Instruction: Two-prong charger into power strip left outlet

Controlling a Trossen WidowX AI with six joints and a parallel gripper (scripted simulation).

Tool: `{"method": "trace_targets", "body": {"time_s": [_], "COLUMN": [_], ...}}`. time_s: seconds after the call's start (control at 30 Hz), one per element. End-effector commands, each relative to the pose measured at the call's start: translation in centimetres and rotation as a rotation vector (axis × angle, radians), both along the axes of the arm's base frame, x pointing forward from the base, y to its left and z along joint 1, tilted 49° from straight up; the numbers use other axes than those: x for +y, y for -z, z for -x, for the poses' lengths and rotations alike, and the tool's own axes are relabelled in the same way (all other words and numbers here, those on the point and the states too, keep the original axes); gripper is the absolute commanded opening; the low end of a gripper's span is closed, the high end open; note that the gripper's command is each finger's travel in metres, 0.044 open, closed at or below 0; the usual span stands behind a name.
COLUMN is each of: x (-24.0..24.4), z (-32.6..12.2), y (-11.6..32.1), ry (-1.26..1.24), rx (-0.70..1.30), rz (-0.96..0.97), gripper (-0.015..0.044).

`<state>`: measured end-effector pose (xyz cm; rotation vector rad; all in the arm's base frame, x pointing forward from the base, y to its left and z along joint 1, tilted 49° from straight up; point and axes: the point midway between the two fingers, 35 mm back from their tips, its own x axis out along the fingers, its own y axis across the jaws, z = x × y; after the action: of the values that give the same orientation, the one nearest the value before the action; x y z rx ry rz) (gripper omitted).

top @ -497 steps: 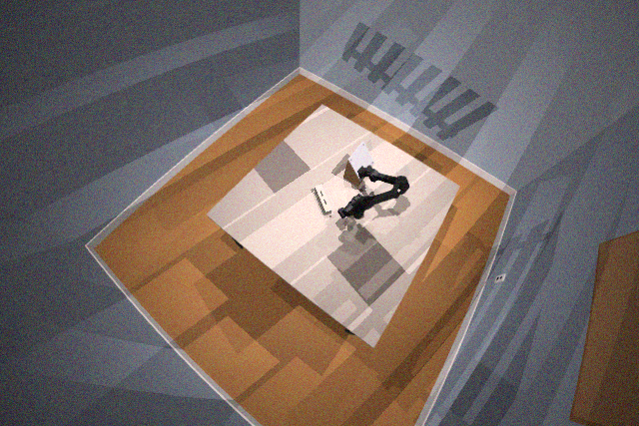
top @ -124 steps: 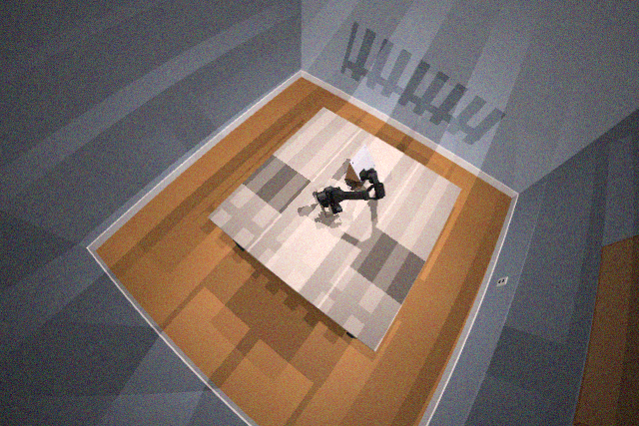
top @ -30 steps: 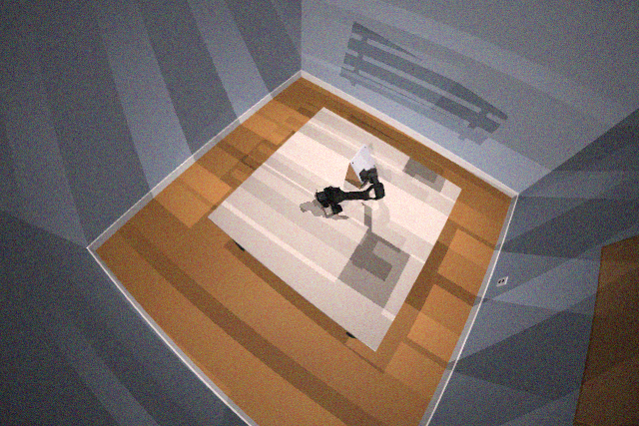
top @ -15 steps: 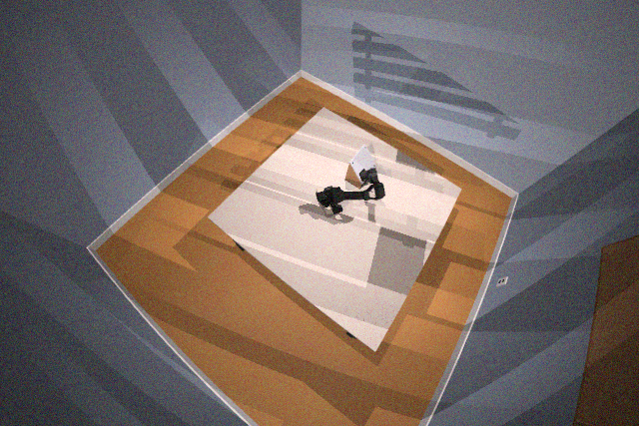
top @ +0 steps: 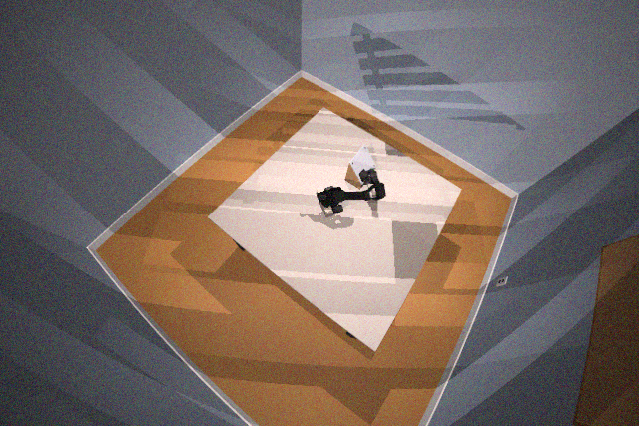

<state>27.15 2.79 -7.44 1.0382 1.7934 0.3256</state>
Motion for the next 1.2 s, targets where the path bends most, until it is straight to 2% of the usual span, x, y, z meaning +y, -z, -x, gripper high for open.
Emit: {"method": "trace_targets", "body": {"time_s": [0.0,1.17], "x": [0.0,0.8], "z": [0.0,2.3], "y": [-0.3,-1.3], "ry": [0.004,0.006], "rx": [-0.009,-0.014], "rz": [0.004,0.007], "gripper": [0.044,0.044]}}
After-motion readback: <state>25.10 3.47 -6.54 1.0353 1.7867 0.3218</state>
